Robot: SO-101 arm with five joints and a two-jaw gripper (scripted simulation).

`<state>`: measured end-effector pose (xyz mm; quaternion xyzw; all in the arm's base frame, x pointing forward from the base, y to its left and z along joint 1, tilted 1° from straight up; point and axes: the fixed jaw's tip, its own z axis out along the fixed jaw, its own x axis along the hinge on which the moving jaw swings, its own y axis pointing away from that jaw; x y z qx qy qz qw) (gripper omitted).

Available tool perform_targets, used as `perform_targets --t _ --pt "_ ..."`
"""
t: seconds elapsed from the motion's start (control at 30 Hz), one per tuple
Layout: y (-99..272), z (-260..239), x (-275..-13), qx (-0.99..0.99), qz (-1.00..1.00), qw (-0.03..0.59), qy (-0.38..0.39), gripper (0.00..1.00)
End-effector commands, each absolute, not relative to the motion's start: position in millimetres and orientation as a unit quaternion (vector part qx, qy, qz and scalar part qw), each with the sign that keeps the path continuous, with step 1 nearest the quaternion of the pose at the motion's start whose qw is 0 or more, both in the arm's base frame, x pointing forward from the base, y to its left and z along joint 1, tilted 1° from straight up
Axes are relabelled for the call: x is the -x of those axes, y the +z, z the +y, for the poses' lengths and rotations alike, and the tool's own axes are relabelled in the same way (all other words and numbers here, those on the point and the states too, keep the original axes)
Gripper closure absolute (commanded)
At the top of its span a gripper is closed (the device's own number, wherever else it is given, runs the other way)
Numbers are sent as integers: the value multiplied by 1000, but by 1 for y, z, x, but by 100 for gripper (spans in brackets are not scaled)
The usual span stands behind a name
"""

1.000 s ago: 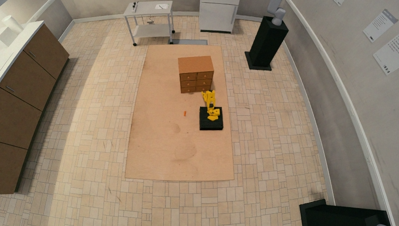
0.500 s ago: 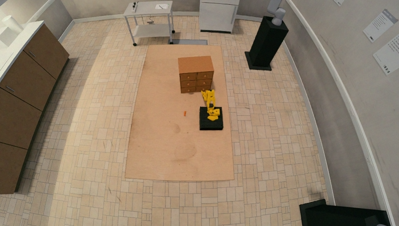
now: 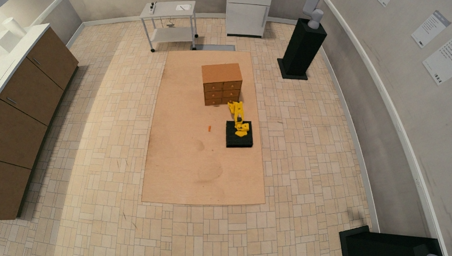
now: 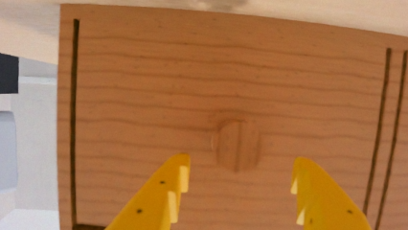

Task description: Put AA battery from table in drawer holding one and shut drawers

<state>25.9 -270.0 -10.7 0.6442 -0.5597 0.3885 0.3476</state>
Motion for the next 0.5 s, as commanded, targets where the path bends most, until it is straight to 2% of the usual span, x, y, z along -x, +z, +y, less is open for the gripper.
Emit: perform_targets --t 0.0,0.47 --pt "-13 -275 -25 -642 -562 348 389 79" --pt "-16 -280 -26 -642 -562 348 389 79"
